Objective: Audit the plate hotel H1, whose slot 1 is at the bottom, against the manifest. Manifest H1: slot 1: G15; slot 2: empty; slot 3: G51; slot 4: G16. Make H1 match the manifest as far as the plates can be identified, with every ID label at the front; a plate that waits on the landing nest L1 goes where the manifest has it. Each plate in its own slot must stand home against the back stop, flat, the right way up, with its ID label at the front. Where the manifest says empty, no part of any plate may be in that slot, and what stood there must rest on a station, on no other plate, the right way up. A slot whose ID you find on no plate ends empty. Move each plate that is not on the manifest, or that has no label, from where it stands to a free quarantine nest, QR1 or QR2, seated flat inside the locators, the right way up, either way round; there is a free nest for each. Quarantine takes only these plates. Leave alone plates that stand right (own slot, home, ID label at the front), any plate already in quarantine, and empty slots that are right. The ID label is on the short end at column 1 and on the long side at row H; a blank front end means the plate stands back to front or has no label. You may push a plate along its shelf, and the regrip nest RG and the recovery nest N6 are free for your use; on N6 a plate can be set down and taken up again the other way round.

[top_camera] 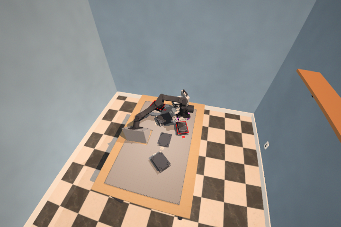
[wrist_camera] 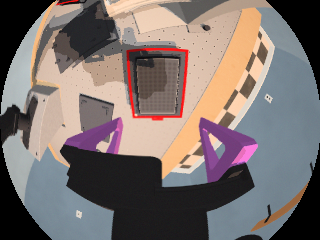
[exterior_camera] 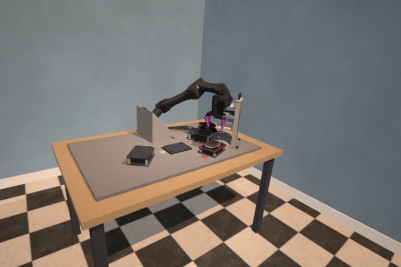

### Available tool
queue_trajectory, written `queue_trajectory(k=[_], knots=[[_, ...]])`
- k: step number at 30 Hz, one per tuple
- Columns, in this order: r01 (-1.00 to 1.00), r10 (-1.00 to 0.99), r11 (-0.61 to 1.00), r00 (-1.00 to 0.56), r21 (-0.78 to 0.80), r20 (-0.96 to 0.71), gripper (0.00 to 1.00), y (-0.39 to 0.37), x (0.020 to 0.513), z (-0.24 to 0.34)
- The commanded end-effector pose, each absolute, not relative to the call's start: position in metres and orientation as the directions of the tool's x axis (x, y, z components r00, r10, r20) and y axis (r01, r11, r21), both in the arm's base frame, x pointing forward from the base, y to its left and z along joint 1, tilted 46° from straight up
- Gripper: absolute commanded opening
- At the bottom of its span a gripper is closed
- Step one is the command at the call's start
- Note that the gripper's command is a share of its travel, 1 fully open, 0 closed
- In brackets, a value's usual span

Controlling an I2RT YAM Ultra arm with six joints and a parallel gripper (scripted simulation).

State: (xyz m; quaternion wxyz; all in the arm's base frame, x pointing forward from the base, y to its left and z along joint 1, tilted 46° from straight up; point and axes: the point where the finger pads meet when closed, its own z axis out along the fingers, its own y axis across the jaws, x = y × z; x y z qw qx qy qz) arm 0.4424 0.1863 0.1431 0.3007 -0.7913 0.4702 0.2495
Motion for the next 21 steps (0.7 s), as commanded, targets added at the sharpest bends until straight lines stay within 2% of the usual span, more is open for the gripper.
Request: queue_trajectory(k=[1,21], knots=[[-0.896,-0.589,-0.39,0.419,-0.211,-0.691,1.0,0.1737,0.4401,0.155],[-0.897,-0.589,-0.39,0.416,-0.207,-0.692,1.0,0.1737,0.4402,0.1531]])
